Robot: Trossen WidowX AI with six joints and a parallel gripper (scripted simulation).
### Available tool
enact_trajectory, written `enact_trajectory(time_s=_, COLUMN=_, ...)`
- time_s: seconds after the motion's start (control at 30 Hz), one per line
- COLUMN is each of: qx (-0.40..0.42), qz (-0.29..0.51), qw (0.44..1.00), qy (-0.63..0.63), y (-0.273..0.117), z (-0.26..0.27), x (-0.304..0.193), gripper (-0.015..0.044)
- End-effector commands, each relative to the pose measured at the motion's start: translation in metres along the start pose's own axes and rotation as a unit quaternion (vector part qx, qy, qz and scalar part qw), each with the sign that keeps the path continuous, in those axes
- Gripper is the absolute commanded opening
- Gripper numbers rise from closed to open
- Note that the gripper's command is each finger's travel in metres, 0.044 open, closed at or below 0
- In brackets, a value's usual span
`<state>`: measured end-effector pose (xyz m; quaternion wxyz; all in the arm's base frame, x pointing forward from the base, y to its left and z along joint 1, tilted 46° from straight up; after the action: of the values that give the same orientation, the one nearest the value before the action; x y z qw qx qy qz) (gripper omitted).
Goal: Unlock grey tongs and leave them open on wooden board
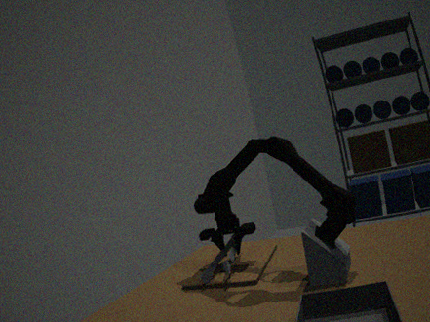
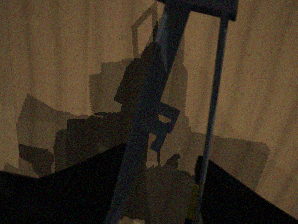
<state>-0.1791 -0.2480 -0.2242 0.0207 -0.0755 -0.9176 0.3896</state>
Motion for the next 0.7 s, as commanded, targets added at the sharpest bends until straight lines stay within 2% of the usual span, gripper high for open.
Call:
enact_trajectory(time_s=0.0, qx=0.0, qz=0.0, qw=1.0, qy=0.0, y=0.0, z=0.0, x=0.0, gripper=0.0323)
enact_trajectory(time_s=0.17, qx=0.0, qz=0.0, qw=1.0, qy=0.0, y=0.0, z=0.0, x=0.0, gripper=0.044)
enact_trajectory(time_s=0.37, qx=0.0, qz=0.0, qw=1.0, qy=0.0, y=-0.011, z=-0.008, x=0.002, gripper=0.044)
enact_trajectory(time_s=0.67, qx=-0.002, qz=-0.002, qw=1.0, qy=-0.001, y=-0.085, z=-0.094, x=0.014, gripper=0.044)
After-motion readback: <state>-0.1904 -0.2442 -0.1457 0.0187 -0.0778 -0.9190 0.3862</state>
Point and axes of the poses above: the point midway between the two fingers, 35 mm back from their tips, its own y axis out along the fingers, its own z axis across the jaws, x = y × z, the point moved 6 cm from there along -y, back along the fingers, and after that the axes turned 5 degrees about y, right-handed, at the moved point
